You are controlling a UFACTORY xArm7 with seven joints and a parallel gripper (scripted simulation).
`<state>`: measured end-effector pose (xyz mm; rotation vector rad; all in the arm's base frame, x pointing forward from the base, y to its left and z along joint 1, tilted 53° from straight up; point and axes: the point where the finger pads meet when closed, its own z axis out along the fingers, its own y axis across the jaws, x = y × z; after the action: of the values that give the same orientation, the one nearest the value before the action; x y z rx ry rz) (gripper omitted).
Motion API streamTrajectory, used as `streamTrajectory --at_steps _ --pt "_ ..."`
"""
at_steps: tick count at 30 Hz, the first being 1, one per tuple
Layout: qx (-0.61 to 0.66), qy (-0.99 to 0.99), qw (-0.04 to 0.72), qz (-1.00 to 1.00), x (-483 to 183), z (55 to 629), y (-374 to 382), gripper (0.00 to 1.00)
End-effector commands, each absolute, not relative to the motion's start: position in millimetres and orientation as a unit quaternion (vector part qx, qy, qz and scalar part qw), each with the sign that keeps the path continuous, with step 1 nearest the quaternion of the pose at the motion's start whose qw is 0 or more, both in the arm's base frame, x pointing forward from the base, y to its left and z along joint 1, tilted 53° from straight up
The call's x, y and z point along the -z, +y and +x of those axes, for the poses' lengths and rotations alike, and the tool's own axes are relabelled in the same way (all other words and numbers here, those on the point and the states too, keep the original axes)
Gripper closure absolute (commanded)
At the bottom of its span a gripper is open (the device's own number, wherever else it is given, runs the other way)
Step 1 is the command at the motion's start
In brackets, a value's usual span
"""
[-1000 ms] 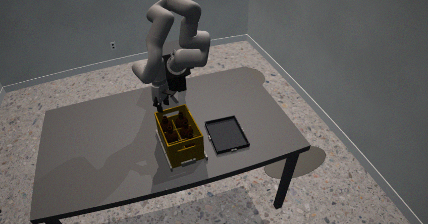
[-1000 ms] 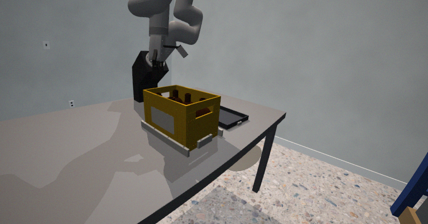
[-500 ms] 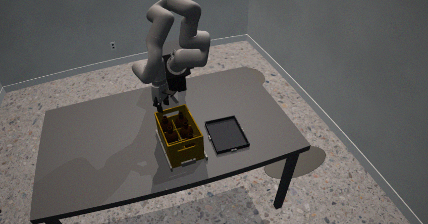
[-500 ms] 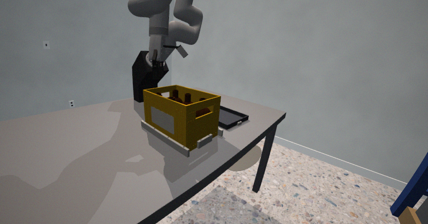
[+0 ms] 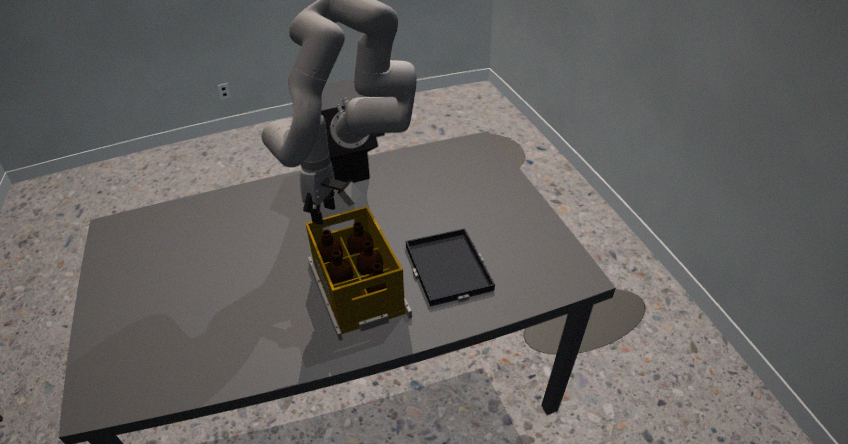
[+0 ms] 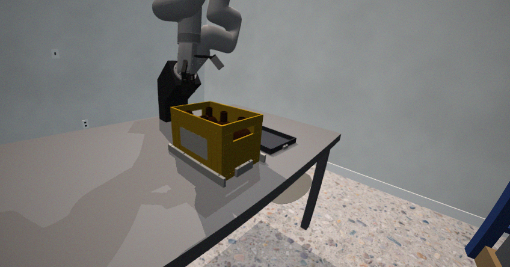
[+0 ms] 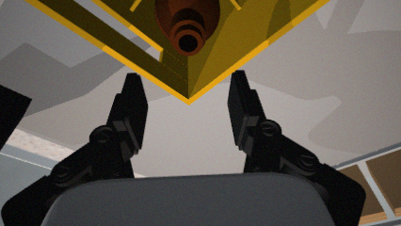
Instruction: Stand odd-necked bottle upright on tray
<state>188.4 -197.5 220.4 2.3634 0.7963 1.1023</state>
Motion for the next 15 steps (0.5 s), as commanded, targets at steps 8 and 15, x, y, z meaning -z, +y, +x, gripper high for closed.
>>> streamTrajectory --at_steps 8,15 --pt "-0.396 0.285 0.207 0.848 -215 195 -200 0.35" --pt "-0.396 0.285 0.207 0.848 -210 203 -201 0.35"
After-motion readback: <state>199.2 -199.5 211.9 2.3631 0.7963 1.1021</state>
